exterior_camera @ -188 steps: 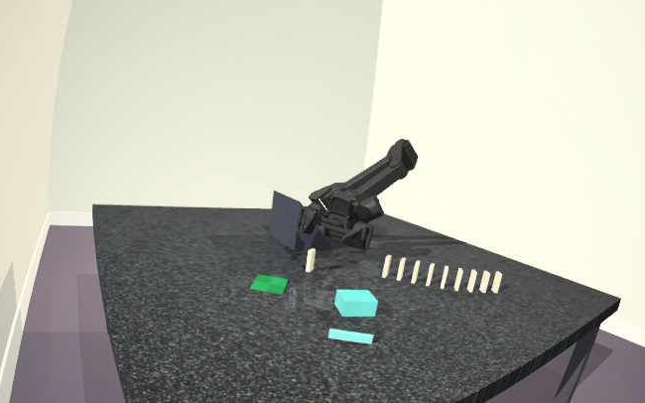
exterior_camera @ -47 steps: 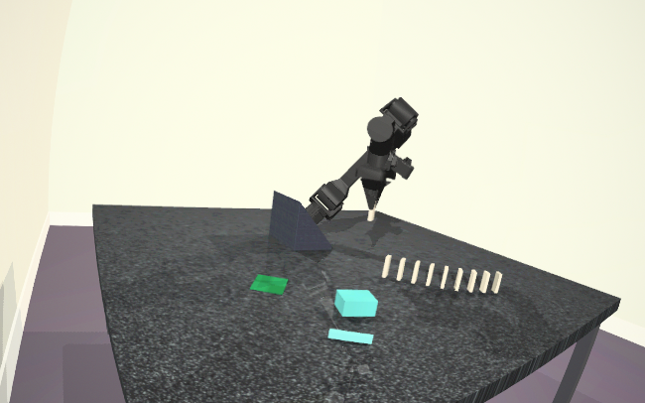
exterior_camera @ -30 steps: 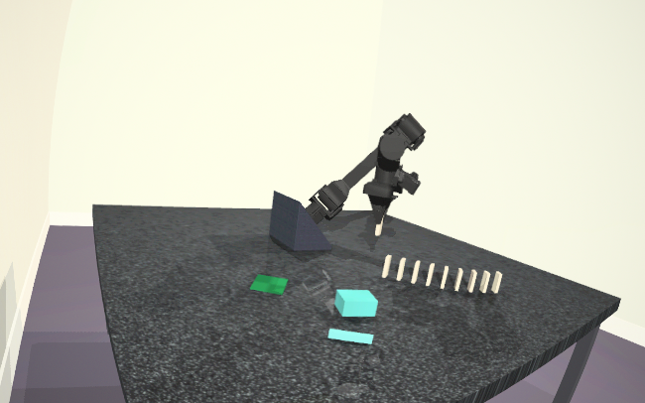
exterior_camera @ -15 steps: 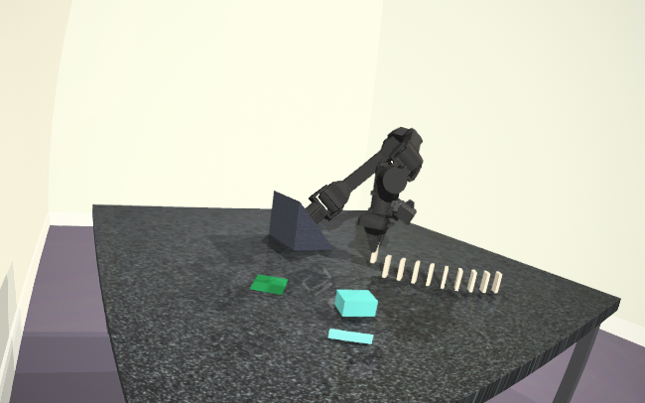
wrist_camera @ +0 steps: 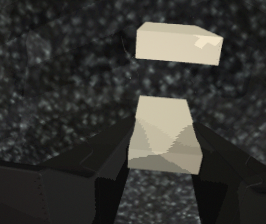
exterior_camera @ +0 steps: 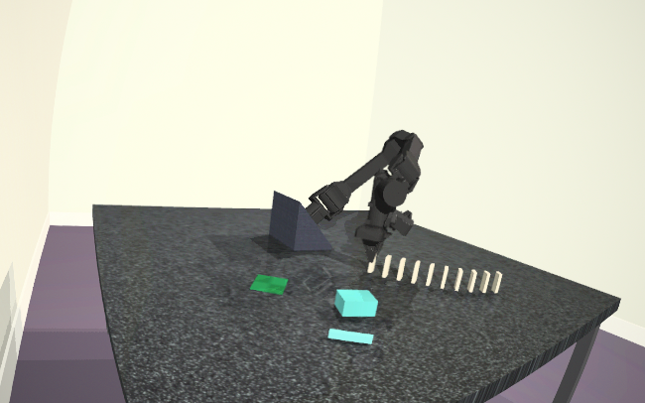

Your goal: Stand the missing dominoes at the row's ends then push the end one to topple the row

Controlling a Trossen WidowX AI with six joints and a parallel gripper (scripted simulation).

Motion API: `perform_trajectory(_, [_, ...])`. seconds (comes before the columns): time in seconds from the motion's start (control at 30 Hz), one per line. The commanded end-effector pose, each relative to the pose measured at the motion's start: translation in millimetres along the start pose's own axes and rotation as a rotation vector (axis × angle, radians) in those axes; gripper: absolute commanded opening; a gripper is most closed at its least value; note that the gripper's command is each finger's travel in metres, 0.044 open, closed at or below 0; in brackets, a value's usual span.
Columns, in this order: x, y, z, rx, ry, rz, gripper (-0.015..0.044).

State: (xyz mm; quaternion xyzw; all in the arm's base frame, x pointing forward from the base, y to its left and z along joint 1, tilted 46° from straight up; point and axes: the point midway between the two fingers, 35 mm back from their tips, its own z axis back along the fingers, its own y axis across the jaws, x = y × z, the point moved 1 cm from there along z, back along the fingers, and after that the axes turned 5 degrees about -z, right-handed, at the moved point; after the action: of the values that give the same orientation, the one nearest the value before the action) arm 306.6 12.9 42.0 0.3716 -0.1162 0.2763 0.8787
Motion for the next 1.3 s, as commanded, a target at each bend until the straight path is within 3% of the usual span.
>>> perform_trajectory(0.0, [1,0,0,0.001,-0.004,-0.004,0.0133])
perform_trajectory(0.4, [1,0,0,0.001,-0.004,-0.004,0.044])
perform_trajectory(0.53, [2,-1,8,-0.003,-0.005,-0.011,0.044])
perform_trajectory(0.8, [-1,-2,119,-0.023,-0.026,-0.094,0.044])
perform_trajectory(0.97, [-2,0,128,-0.023,-0.029,-0.101,0.044])
perform_trajectory(1.07, [-6,-1,122,-0.019,-0.027,-0.248,0.0361])
perform_trajectory(1.27, [-20,-4,98,-0.007,-0.018,-0.839,0.0204])
